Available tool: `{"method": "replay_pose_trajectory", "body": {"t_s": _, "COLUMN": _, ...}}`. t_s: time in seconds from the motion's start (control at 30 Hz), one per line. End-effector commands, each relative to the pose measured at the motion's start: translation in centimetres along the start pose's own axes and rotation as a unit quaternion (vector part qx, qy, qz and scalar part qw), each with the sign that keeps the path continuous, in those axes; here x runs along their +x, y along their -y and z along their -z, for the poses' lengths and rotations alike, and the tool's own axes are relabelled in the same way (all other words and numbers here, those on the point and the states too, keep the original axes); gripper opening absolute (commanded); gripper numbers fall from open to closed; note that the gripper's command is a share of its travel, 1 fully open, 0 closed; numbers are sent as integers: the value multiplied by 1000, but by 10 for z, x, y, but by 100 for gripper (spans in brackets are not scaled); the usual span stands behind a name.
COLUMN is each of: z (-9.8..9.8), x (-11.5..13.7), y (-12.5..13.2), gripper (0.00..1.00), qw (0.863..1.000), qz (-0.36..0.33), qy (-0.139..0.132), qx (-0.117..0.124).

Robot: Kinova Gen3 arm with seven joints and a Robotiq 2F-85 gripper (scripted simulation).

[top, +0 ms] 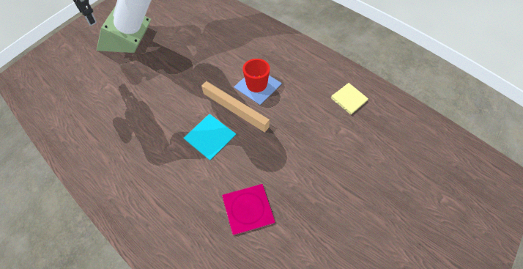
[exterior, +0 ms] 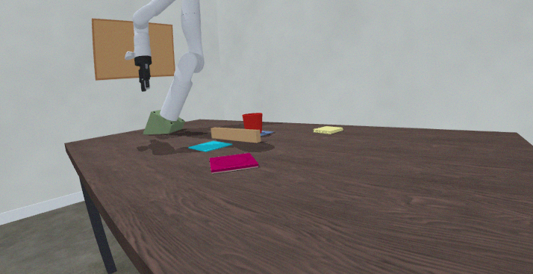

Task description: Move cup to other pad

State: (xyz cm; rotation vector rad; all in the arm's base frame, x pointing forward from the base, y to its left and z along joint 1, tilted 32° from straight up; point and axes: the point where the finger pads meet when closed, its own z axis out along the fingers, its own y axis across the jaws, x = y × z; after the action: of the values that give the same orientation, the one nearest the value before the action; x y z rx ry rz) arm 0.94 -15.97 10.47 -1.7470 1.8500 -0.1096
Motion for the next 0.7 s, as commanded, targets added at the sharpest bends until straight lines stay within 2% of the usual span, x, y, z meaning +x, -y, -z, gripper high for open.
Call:
{"method": "replay_pose_trajectory", "body": {"t_s": 0.0, "z": 0, "x": 0, "y": 0, "gripper": 100, "qw": 1000, "qz": 0, "qy": 0, "qx": 0}}
{"method": "replay_pose_trajectory", "body": {"t_s": 0.53, "z": 0, "x": 0, "y": 0, "gripper": 100, "qw": 1000, "qz": 0, "qy": 0, "qx": 0}}
{"method": "replay_pose_trajectory", "body": {"t_s": 0.57, "z": 0, "x": 0, "y": 0, "gripper": 0, "qw": 1000, "qz": 0, "qy": 0, "qx": 0}}
{"method": "replay_pose_trajectory", "body": {"t_s": 0.67, "z": 0, "x": 0, "y": 0, "gripper": 0, "qw": 1000, "qz": 1, "qy": 0, "qx": 0}}
